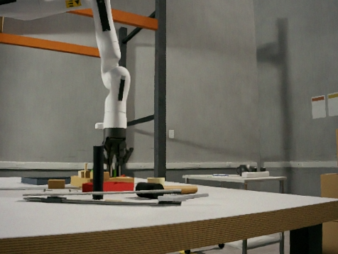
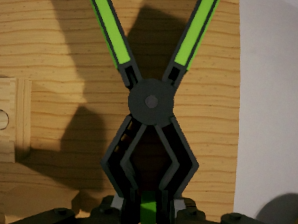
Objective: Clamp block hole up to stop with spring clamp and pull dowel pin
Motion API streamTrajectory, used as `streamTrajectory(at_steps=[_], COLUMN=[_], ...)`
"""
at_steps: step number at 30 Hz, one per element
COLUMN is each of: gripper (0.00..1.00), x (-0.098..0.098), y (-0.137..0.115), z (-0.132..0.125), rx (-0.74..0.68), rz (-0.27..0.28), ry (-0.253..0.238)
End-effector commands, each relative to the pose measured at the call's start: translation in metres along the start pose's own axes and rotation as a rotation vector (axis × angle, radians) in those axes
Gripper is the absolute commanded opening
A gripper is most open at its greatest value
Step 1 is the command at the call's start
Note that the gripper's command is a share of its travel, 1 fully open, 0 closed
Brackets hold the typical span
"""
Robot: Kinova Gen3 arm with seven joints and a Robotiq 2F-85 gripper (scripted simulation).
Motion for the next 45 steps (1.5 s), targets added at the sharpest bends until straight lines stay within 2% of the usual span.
streamTrajectory(at_steps=[1,12,13,45], gripper=[0.10,0.10,0.58,0.58], x=[0.0009,0.0009,0.0009,0.0009], y=[0.0004,0.0004,0.0004,0.0004], z=[0.0008,0.0008,0.0008,0.0008], rx=[0.000,0.000,0.000,0.000], rz=[-0.001,-0.001,-0.001,-0.001], ry=[0.002,0.002,0.002,0.002])
Point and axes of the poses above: the point where the finger pads meet when closed, its own x axis back along the fingers, its own z axis across the jaws, y = z × x, the point moved 1 cm from there along x, back along the fingers, and after that the axes turned 5 degrees about x, right-handed, at the moved point
